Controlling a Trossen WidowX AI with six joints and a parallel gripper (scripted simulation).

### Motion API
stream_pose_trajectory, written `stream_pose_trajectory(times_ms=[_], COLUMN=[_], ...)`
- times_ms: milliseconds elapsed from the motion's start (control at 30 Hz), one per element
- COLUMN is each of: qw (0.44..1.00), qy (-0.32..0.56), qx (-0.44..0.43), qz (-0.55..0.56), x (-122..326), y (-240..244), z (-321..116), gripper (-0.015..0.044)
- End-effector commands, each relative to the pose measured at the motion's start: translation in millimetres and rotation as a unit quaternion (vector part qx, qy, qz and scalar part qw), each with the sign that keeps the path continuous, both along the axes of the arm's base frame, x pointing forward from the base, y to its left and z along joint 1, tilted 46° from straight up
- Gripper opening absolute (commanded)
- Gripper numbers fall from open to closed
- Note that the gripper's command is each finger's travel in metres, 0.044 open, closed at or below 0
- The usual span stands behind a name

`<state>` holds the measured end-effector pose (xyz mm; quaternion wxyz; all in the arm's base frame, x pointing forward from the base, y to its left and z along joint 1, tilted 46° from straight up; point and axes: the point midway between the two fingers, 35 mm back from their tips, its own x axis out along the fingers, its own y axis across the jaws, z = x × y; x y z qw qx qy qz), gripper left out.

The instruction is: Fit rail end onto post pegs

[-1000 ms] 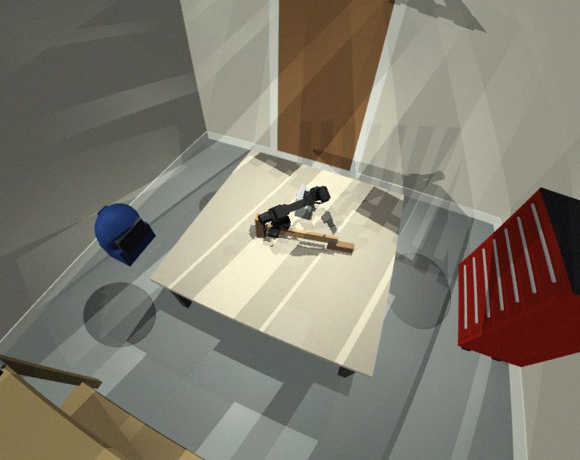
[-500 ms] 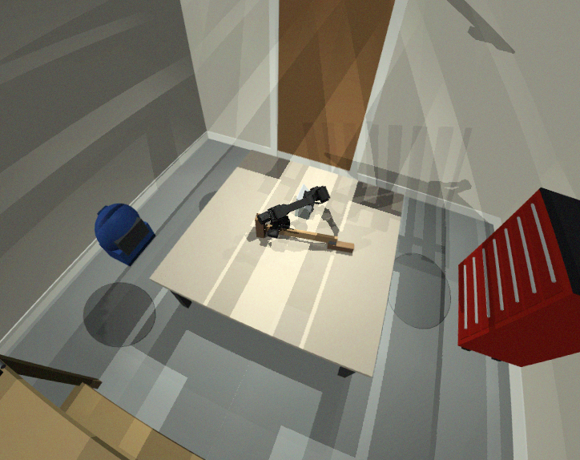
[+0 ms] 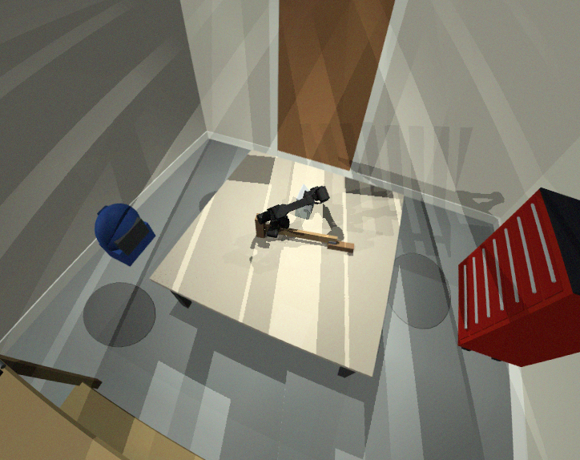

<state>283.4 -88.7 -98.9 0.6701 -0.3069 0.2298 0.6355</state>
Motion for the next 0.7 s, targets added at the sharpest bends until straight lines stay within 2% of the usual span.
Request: stream_pose_trajectory(times_ms=[0,667], qw=[1.0,1.0], qy=[-0.006,-0.006], qx=[-0.004,-0.004], qz=[-0.004,-0.004], x=[2.8,3.2], y=[-5.8,-8.7], z=[0.4,-2.2], gripper=[0.0,0.0])
